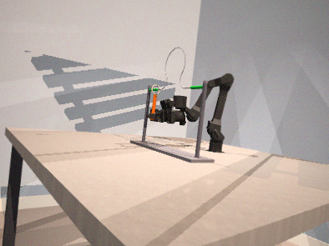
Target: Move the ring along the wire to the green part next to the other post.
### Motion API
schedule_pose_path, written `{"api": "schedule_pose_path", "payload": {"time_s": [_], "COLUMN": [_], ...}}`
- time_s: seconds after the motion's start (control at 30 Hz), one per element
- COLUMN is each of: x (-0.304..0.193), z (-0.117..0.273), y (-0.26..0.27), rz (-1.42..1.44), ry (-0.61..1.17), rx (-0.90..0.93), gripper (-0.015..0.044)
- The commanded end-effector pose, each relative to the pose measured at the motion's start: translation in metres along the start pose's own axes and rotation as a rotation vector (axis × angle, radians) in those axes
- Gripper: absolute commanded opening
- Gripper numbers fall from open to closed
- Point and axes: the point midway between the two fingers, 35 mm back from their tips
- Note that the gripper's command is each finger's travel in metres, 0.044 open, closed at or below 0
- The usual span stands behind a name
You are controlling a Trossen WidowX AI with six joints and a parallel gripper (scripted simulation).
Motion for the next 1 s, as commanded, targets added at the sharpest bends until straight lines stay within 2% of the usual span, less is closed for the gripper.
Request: {"api": "schedule_pose_path", "payload": {"time_s": [0.0, 0.97], "x": [0.001, -0.002], "z": [0.000, 0.000], "y": [-0.001, 0.018], "rz": [-0.002, -0.006], "ry": [-0.001, -0.003], "rx": [-0.005, -0.004], "gripper": [-0.0150, -0.0150]}}
Point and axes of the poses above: the point midway between the two fingers, 35 mm back from their tips, its own z axis back along the fingers, its own y axis across the jaws, x = y × z, and after that the axes turned 10 degrees about -z, right-handed
